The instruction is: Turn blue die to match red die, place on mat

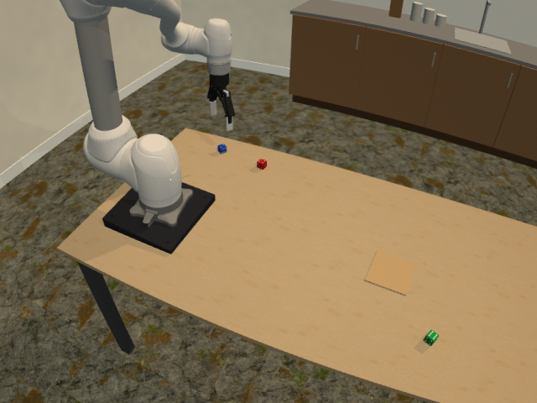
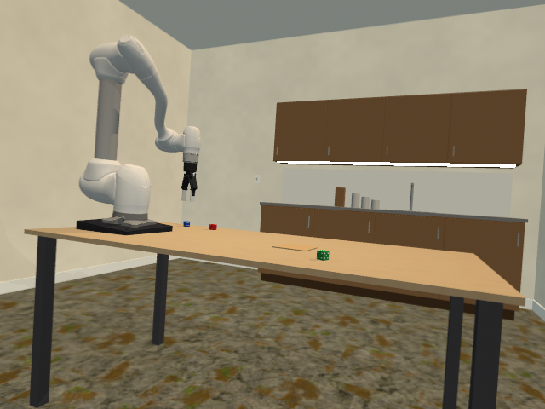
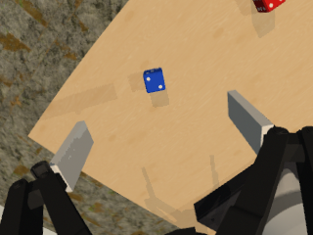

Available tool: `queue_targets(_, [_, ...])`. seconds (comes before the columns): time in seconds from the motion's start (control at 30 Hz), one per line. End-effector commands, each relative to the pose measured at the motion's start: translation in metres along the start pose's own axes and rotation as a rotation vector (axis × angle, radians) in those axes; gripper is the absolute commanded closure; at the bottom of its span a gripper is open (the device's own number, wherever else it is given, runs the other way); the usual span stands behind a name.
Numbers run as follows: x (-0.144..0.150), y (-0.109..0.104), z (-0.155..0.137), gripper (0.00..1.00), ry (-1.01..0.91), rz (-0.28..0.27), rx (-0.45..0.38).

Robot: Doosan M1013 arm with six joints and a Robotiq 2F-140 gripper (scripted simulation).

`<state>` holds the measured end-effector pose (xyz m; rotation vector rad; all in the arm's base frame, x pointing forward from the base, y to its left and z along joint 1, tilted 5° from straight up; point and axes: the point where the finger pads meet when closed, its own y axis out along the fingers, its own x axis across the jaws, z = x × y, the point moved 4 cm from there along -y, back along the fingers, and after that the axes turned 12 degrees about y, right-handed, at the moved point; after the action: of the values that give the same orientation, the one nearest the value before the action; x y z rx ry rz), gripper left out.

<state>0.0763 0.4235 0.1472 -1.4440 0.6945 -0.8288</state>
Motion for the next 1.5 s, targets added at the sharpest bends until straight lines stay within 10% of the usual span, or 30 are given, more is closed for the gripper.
queue_targets(0.0, [0.000, 0.002, 0.000, 0.00, 0.001, 0.000, 0.000])
queue_targets(0.3, [0.000, 0.032, -0.002, 0.00, 0.011, 0.000, 0.000])
queue_targets(0.33, [0.000, 0.032, -0.002, 0.65, 0.011, 0.000, 0.000])
queue_targets(1.47, [0.000, 0.032, -0.002, 0.65, 0.011, 0.000, 0.000])
